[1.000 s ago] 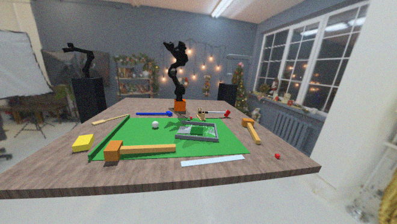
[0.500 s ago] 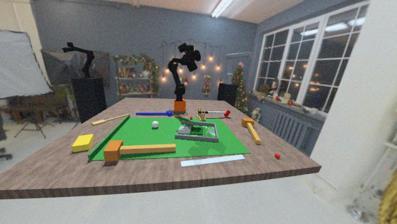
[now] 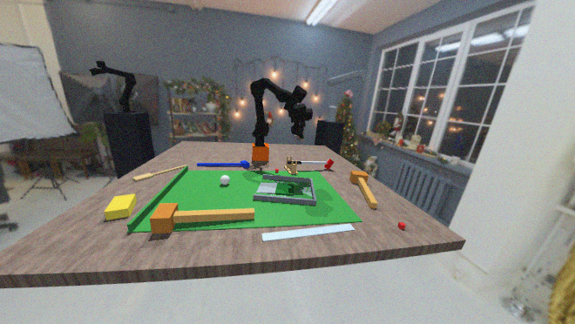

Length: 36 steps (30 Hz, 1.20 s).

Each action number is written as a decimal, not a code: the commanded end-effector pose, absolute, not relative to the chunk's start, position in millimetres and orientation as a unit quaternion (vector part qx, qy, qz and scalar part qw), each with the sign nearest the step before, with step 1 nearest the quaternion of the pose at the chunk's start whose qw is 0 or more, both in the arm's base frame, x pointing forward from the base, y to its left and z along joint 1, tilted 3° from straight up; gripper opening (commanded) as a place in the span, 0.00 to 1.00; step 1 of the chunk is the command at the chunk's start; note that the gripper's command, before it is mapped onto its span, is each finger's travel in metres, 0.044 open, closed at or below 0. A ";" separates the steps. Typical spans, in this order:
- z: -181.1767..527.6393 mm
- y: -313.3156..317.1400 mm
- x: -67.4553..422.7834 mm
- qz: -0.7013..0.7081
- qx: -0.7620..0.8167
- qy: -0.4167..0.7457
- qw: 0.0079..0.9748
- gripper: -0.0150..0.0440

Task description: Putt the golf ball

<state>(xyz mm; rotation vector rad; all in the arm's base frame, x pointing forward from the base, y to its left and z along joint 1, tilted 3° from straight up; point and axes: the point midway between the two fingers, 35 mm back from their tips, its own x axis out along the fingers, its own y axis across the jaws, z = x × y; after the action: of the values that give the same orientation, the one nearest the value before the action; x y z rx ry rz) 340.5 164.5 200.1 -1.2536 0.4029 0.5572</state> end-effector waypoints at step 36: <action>-5.6 227.8 238.8 0.553 -0.470 0.408 0.554 1.00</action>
<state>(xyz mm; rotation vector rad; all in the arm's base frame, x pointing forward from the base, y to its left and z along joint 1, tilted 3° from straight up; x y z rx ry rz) 238.2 226.3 -4.2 -1.1129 0.9732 1.3017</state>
